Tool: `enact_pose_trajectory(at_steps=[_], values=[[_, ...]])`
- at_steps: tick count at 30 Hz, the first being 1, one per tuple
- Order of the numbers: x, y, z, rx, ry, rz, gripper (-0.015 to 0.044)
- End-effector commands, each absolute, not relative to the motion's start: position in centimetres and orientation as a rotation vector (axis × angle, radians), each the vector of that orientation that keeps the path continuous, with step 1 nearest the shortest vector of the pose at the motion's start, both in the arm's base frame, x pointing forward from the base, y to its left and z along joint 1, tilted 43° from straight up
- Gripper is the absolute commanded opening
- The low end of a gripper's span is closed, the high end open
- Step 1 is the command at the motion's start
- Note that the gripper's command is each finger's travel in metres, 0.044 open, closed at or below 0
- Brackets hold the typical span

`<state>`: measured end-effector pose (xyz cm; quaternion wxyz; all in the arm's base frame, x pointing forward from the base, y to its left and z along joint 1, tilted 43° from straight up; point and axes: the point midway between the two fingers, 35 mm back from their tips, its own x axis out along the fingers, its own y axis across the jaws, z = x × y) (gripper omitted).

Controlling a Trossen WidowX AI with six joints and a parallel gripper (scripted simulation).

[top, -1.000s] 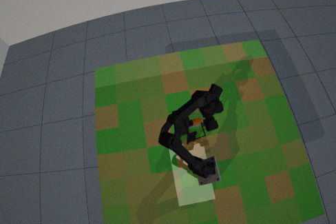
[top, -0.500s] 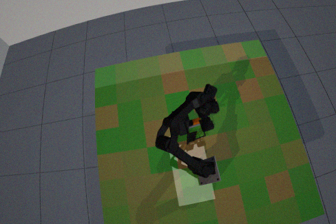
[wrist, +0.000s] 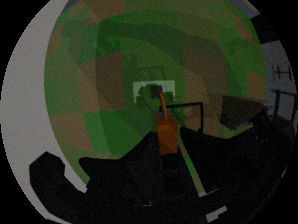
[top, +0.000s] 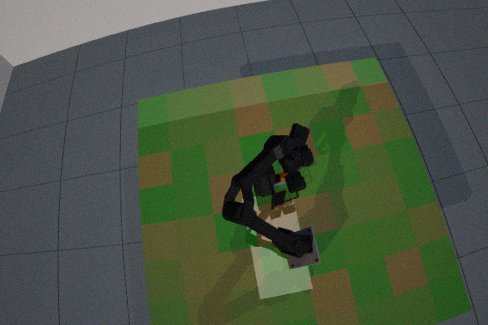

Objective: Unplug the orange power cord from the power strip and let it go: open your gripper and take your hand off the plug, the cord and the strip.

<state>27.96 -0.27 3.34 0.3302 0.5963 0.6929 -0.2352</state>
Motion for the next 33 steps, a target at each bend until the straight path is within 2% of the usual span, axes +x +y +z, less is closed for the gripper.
enact_pose_trajectory(at_steps=[1,8,12,20,33], values=[[27.8,0.1,3.1,1.567,1.816,-0.620,0.0160],[27.7,0.6,2.5,1.567,1.816,-0.620,0.0160],[27.9,0.4,2.7,1.559,1.813,-0.614,0.0055],[27.9,0.4,2.7,1.559,1.813,-0.614,0.0002],[28.3,-0.8,1.7,1.559,1.811,-0.617,0.0000]])
